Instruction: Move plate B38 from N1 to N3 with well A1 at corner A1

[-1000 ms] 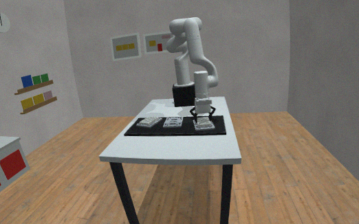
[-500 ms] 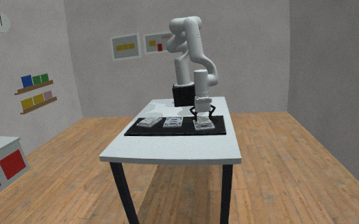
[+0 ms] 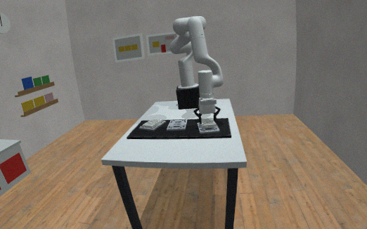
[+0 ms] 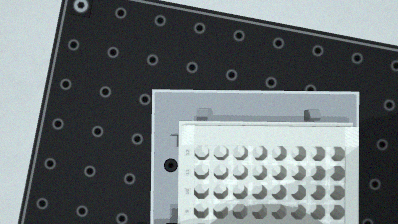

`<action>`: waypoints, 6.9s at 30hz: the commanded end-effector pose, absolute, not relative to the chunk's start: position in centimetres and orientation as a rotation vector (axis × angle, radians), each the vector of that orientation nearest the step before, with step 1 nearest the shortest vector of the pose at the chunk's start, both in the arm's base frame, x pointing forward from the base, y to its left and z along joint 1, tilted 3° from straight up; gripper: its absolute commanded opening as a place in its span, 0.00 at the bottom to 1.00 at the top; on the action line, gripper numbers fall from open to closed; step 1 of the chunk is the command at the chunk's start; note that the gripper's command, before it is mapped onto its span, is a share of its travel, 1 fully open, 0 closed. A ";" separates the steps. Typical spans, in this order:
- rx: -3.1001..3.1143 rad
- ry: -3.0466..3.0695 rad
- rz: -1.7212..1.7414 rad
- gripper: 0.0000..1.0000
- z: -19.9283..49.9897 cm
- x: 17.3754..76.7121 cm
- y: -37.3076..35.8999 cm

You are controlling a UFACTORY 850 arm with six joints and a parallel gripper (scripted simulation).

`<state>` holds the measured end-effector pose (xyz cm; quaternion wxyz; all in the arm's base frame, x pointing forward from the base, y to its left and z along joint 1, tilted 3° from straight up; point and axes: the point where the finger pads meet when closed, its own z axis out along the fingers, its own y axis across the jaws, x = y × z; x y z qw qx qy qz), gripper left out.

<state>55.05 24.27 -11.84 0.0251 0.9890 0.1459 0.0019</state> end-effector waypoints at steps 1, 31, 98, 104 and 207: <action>3.059 0.451 0.010 0.00 -11.2 55.2 24.4; 3.059 0.451 0.010 0.00 -6.9 55.1 24.6; 3.083 0.244 0.015 0.00 -3.0 53.2 10.3; 3.082 0.244 0.015 0.00 -2.8 52.8 7.4; 3.082 0.244 0.014 0.00 -11.4 52.5 3.2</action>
